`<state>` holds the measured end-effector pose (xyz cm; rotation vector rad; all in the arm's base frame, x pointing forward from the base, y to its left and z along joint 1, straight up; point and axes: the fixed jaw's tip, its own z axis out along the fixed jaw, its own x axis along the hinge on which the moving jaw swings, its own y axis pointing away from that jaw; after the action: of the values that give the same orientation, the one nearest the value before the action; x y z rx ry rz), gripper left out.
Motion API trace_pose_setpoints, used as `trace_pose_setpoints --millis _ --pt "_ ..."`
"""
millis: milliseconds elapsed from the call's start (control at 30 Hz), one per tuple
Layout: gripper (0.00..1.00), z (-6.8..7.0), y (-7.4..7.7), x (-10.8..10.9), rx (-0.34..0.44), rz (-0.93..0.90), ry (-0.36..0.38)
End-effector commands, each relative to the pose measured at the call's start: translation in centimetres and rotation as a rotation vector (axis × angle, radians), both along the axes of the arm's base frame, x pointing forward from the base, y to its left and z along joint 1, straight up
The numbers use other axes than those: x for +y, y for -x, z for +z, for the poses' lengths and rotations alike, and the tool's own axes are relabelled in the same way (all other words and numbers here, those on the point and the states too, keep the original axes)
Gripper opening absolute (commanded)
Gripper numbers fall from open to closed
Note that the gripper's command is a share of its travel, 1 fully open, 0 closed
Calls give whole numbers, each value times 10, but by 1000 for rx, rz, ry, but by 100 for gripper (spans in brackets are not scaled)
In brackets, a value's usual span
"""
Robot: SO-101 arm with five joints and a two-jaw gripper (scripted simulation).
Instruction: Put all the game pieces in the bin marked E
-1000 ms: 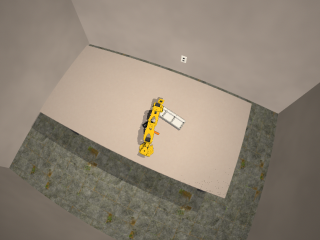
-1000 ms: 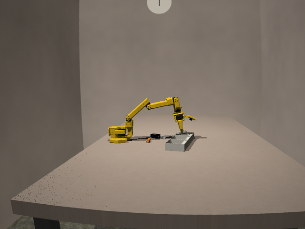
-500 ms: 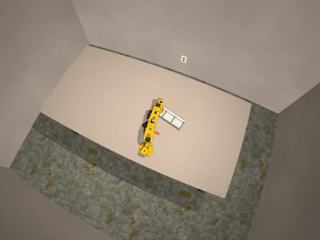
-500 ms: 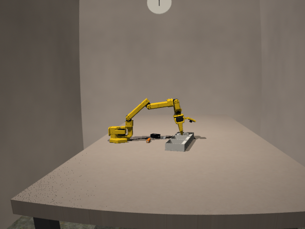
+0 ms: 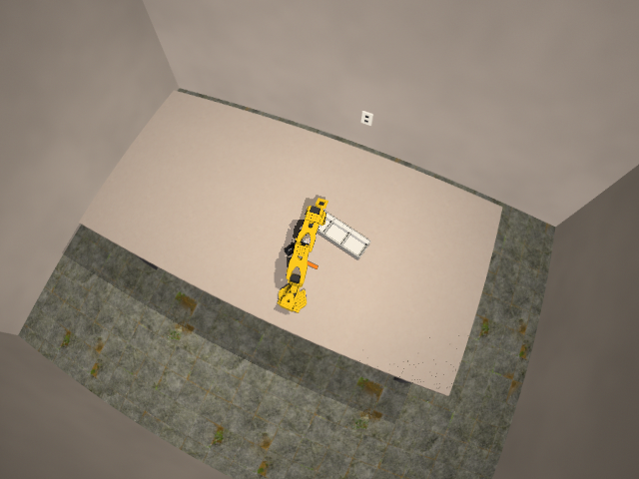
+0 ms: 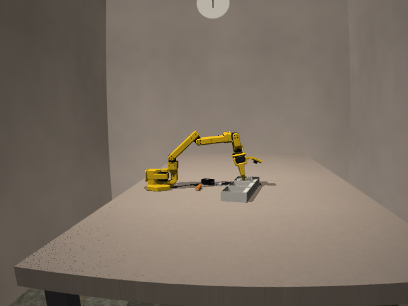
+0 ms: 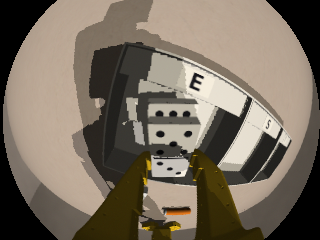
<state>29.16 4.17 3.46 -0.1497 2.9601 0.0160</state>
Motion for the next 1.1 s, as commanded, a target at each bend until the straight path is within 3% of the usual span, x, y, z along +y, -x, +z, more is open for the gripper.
trace_pose_setpoints --millis 0,767,1067 --pt "0 9 -5 3 -54 -3 -9" --pt "0 3 -6 3 -54 -3 -9" --pt "7 3 -6 3 -54 -3 -9"
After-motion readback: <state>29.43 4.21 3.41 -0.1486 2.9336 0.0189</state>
